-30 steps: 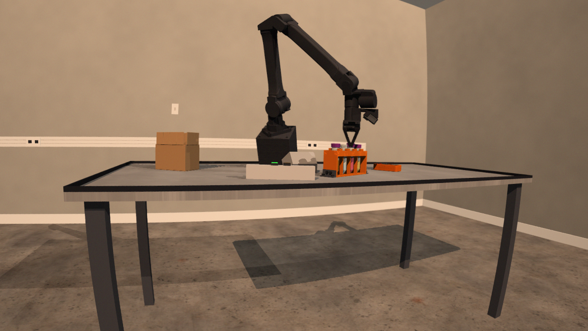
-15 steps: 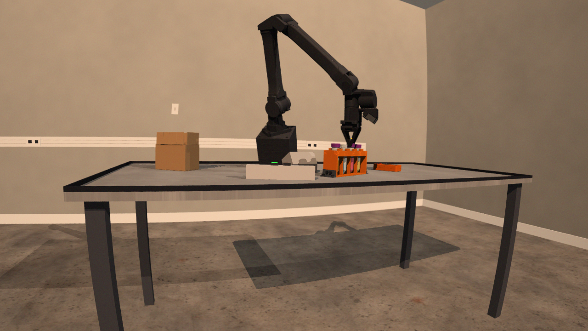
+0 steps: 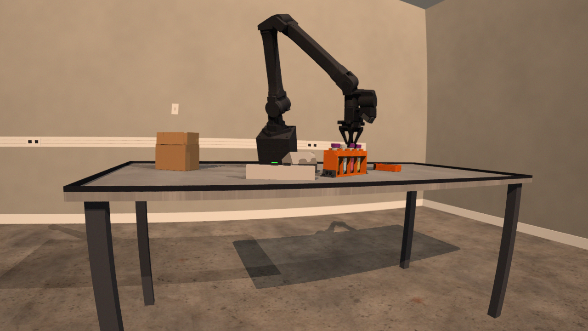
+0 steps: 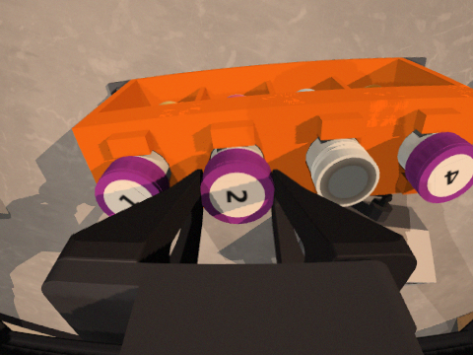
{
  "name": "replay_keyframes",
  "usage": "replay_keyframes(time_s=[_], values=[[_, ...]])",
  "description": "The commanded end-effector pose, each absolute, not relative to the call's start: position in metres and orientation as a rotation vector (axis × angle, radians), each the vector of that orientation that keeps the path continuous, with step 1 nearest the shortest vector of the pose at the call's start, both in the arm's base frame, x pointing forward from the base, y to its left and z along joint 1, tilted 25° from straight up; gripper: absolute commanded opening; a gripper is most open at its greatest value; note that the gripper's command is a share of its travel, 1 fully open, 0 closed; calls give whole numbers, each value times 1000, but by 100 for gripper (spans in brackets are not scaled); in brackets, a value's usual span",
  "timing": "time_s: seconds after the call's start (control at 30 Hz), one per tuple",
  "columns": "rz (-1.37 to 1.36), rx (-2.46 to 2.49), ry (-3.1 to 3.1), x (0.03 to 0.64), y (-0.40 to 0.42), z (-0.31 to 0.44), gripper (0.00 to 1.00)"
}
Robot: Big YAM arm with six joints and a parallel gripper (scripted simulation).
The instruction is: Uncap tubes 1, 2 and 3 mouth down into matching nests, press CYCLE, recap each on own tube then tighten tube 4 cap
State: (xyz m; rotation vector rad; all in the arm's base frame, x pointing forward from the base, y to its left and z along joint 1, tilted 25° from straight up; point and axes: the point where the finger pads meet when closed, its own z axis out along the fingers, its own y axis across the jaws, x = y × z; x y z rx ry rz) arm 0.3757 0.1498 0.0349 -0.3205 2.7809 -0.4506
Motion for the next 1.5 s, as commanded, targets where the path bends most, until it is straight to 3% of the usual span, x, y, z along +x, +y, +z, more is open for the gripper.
replay_keyframes(time_s=[0.0,0.13,0.17,0.57,1.27,1.47], values=[[-421,-146,2778,383,149,31,0],[-411,-171,2766,384,155,40,0],[-422,-145,2779,383,149,31,49],[-411,-171,2766,384,155,40,49],[-587,-1256,2613,379,152,32,49],[-592,-1296,2600,377,152,32,49]])
